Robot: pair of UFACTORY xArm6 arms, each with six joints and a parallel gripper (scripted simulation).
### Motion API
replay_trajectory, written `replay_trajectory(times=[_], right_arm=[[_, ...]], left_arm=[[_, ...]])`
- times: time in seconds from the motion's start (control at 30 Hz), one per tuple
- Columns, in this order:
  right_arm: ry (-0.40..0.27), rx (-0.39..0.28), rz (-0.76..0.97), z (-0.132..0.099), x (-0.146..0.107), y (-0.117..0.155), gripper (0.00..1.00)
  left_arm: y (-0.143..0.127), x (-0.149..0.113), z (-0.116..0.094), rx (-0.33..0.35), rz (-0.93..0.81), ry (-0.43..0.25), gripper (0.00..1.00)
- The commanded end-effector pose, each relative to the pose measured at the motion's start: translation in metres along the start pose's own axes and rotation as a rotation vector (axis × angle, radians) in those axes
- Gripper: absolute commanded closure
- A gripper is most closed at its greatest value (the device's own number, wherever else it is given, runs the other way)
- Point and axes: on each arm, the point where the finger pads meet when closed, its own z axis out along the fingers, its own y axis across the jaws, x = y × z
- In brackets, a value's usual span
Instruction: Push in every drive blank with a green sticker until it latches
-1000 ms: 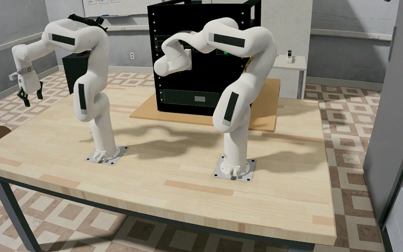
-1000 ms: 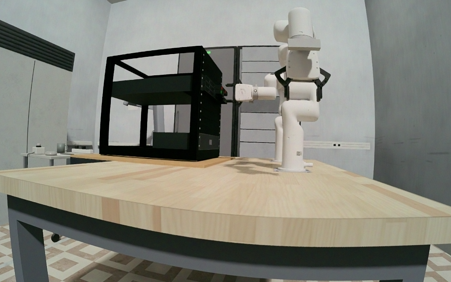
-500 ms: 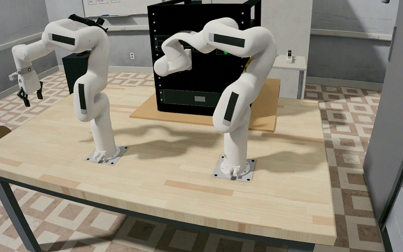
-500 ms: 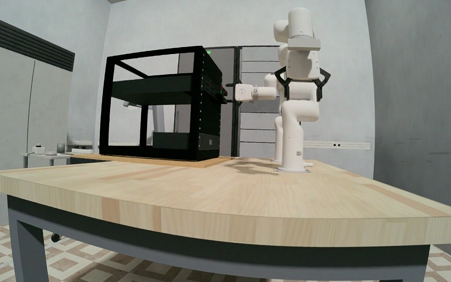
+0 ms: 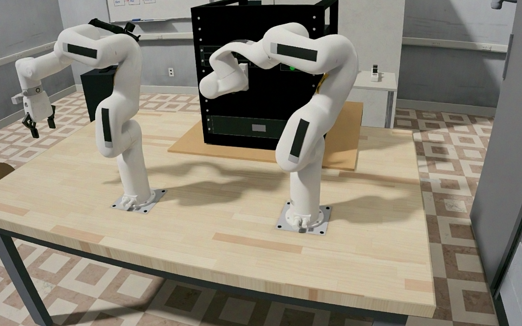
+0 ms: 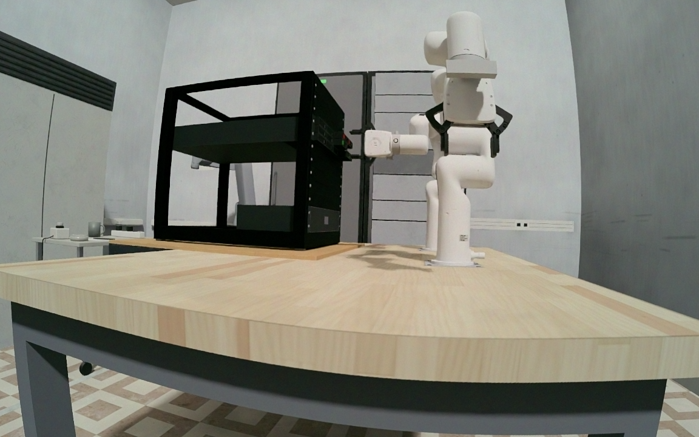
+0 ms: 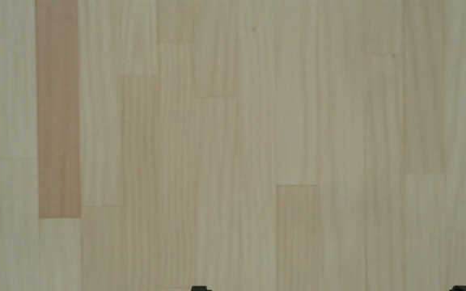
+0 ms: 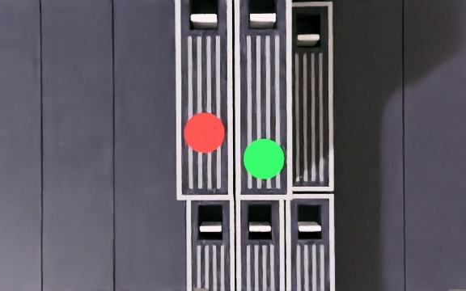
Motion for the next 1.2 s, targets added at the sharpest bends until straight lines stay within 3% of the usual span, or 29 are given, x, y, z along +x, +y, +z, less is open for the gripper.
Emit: replay_trajectory(times=[0.0, 0.4, 0.8, 1.17], right_arm=[[0.0, 0.002, 0.004, -0.001, 0.003, -0.001, 0.0], [0.0, 0.002, 0.004, -0.018, 0.043, 0.004, 0.0], [0.0, 0.001, 0.003, -0.042, 0.104, 0.011, 0.0], [0.0, 0.001, 0.003, -0.05, 0.122, 0.013, 0.0]], left_arm=[[0.0, 0.001, -0.001, 0.0, 0.0, 0.004, 0.0], [0.0, 0.001, -0.001, 0.0, 0.0, 0.004, 0.0], [0.0, 0.001, -0.001, 0.0, 0.0, 0.004, 0.0], [0.0, 0.001, -0.001, 0.0, 0.0, 0.004, 0.0]])
